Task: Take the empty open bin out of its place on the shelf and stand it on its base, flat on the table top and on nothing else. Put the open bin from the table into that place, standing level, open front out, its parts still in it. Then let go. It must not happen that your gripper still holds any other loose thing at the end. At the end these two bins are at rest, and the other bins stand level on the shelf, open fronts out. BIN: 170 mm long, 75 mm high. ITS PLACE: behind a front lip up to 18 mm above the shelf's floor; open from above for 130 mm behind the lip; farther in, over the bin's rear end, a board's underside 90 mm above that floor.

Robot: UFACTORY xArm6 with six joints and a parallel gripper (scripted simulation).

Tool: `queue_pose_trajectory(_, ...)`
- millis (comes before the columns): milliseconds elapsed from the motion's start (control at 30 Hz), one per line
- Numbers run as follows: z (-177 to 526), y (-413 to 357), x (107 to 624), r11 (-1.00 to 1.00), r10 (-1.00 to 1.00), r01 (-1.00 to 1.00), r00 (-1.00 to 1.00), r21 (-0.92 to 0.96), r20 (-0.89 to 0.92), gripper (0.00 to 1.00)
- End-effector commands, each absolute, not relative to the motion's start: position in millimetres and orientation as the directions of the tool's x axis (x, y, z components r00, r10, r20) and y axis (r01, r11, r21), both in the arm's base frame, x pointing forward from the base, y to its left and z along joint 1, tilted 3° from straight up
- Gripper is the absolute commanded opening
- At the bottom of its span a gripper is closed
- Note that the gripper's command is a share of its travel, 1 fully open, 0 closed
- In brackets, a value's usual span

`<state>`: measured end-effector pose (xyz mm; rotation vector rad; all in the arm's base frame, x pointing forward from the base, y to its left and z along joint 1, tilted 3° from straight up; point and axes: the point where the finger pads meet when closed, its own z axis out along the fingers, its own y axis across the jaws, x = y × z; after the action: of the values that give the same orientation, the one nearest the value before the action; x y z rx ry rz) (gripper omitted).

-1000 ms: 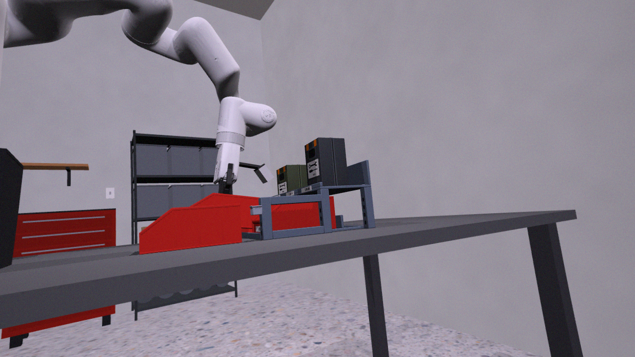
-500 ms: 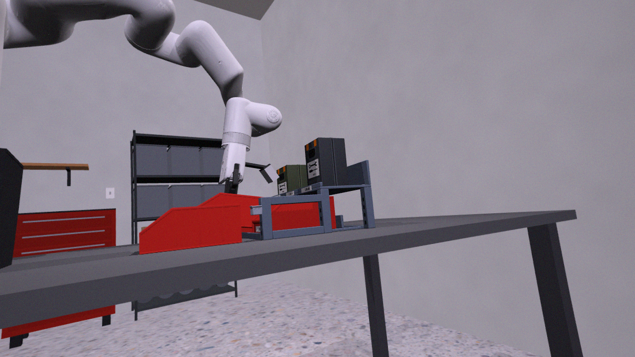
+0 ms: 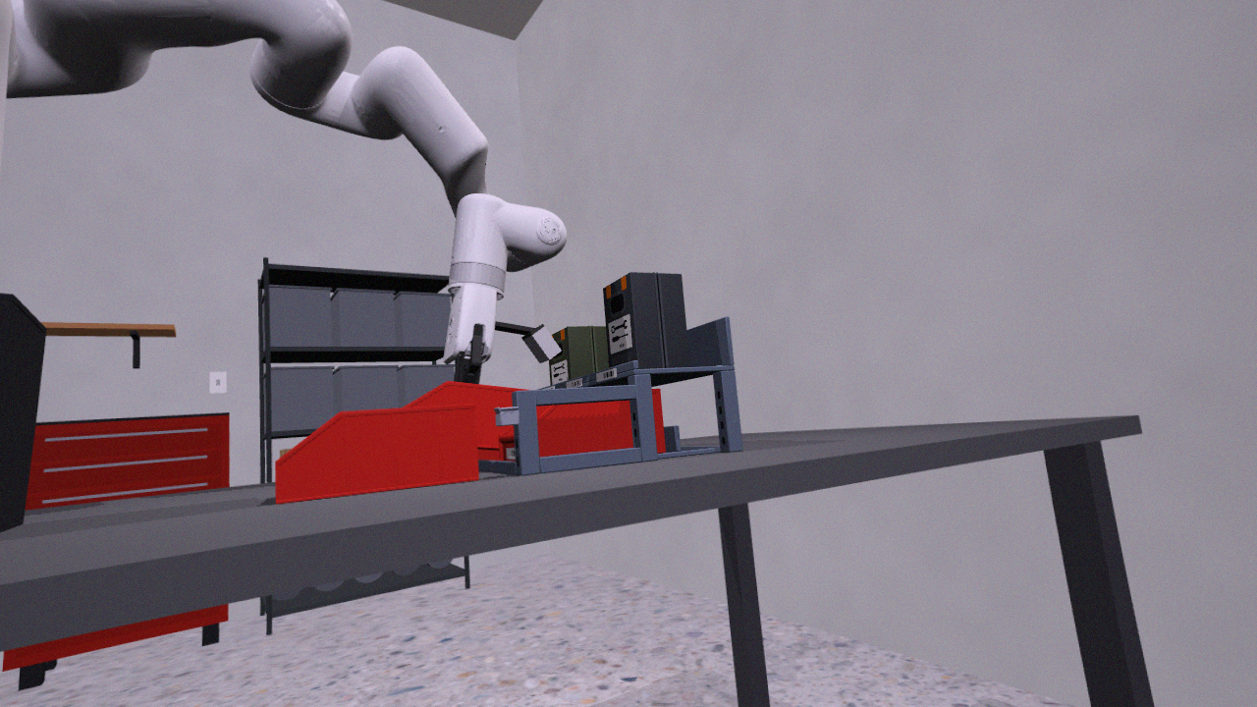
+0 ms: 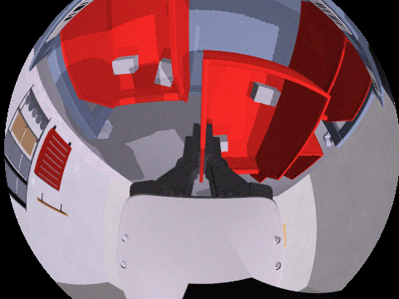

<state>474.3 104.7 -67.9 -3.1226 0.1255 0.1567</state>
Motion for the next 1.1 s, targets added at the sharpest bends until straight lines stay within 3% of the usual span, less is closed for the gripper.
queue_pose_trajectory(0,-66.1,104.7,479.9,-0.997,-0.079,-0.081,0.992,-0.009,-0.098,0.00)
queue_pose_trajectory(1067,-65.6,103.8,490.7,-0.997,-0.079,-0.081,0.992,-0.009,-0.098,0.00)
